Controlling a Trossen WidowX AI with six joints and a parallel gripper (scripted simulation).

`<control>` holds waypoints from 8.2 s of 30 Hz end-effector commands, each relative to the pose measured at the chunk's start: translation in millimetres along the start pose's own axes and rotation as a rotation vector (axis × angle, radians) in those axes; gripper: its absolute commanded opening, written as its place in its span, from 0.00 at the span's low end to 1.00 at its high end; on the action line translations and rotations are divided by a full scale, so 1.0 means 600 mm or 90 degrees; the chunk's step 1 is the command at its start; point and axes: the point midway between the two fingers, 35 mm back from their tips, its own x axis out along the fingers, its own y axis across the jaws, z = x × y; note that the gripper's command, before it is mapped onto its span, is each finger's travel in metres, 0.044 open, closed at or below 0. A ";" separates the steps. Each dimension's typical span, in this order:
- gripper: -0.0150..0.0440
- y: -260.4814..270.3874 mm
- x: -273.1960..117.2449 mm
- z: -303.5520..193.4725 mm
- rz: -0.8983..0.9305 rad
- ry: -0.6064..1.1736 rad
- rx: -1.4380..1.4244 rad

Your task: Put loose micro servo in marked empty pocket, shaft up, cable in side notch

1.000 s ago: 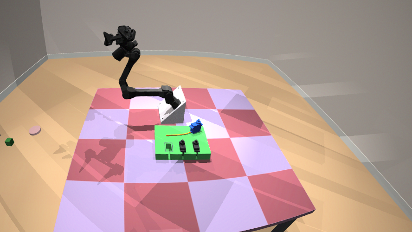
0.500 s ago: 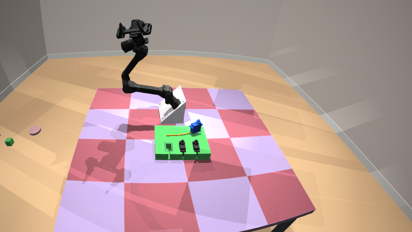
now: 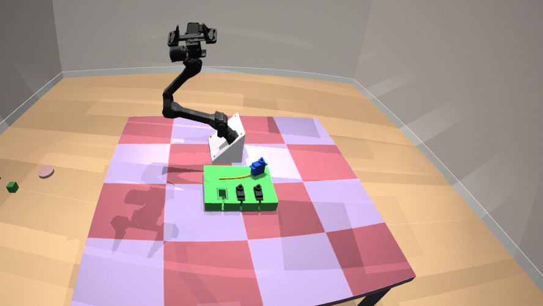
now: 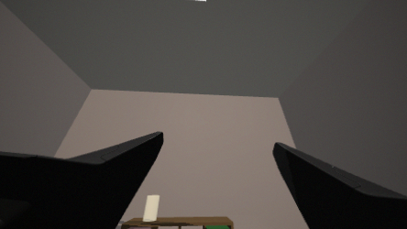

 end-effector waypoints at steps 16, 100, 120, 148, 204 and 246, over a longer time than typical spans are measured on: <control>1.00 0.193 0.013 -0.059 0.177 0.085 0.101; 1.00 0.515 -0.519 -0.604 -0.403 1.353 0.402; 1.00 0.443 -0.611 -0.620 -0.773 1.335 0.245; 1.00 0.436 -0.667 -0.671 -0.774 1.334 0.245; 0.25 0.419 -0.588 -0.680 -0.774 1.334 0.245; 0.25 0.184 -0.567 -0.675 -0.645 1.390 0.186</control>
